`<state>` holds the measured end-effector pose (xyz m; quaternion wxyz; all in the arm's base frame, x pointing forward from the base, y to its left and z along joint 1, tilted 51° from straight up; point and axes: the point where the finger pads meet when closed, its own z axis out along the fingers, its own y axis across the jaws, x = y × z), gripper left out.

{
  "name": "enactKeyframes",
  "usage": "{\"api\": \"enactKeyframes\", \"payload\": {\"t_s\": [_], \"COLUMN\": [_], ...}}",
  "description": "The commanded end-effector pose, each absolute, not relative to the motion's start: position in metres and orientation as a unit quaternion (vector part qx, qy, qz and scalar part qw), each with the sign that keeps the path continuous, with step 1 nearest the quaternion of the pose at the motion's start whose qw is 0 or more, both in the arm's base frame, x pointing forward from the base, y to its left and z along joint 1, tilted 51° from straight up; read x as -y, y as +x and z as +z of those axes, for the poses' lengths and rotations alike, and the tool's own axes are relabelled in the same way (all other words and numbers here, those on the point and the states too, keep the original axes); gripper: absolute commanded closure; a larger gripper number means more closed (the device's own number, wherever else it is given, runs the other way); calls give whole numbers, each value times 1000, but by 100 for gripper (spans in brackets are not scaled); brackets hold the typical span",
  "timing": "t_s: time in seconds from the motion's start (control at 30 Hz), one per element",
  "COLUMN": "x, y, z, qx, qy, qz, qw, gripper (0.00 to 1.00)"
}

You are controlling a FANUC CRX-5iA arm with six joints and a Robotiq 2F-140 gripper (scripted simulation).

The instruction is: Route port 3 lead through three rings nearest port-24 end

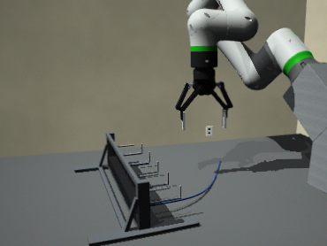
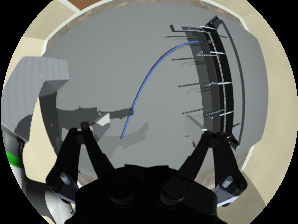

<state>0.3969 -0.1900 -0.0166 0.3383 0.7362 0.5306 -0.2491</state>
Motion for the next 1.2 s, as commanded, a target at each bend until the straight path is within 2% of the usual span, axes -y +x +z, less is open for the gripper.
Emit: {"api": "enactKeyframes", "payload": {"t_s": [0.0, 0.2, 0.23, 1.17], "x": [191, 191, 191, 191], "y": [386, 383, 383, 383], "z": [-30, -33, -33, -33], "qx": [-564, -572, -572, -572], "qy": [708, 701, 701, 701], "qz": [-261, -264, -264, -264], "qw": [335, 333, 333, 333], "gripper": [0, 0, 100, 100]}}
